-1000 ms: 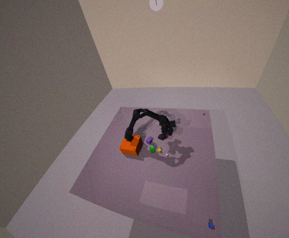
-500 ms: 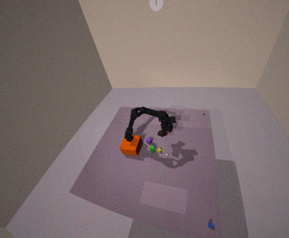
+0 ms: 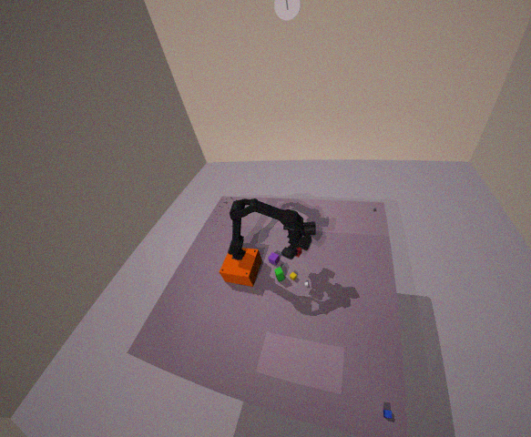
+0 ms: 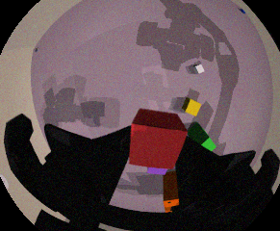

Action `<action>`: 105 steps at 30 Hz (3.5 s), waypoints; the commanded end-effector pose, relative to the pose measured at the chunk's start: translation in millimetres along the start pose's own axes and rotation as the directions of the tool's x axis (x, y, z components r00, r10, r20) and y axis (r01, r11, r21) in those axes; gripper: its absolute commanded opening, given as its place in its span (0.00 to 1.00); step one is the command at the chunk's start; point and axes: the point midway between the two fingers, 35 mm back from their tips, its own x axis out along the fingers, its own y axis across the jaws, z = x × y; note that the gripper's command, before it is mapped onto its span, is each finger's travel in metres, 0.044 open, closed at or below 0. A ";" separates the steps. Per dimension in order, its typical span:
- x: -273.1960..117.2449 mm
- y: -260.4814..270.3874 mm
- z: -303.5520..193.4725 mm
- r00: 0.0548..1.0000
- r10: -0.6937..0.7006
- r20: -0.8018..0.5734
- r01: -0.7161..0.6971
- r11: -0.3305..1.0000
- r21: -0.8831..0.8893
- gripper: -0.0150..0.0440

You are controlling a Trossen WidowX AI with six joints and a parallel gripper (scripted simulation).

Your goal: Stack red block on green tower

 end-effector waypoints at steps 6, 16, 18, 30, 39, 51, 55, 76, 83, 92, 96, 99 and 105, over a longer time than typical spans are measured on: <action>0.8 -50.3 -17.2 1.000 -0.008 -0.004 0.008 1.000 -0.004 0.25; 4.7 -100.4 -42.7 1.000 -0.013 -0.006 0.013 1.000 -0.004 0.25; 6.1 -109.4 -48.9 1.000 -0.014 -0.007 0.014 1.000 -0.004 0.25; 22.1 -115.8 -54.2 1.000 -0.015 -0.007 0.015 1.000 -0.004 0.25; 51.4 -116.3 -54.6 1.000 -0.015 -0.007 0.015 1.000 -0.004 0.25; 51.2 -116.3 -54.6 1.000 -0.015 -0.007 0.015 1.000 -0.004 0.25; 51.2 -116.3 -54.6 1.000 -0.015 -0.007 0.015 1.000 -0.004 0.25; 51.0 -115.9 -54.9 1.000 -0.013 -0.009 0.013 1.000 -0.001 0.43; 51.0 -115.9 -54.9 1.000 -0.013 -0.009 0.013 1.000 -0.001 0.74; 51.0 -115.9 -54.9 1.000 -0.013 -0.009 0.013 1.000 -0.001 1.00; 51.0 -115.9 -54.9 1.000 -0.013 -0.009 0.013 1.000 -0.001 1.00; 51.0 -115.9 -54.9 1.000 -0.013 -0.009 0.013 1.000 -0.001 1.00; 51.0 -115.9 -54.9 1.000 -0.013 -0.009 0.013 1.000 -0.001 1.00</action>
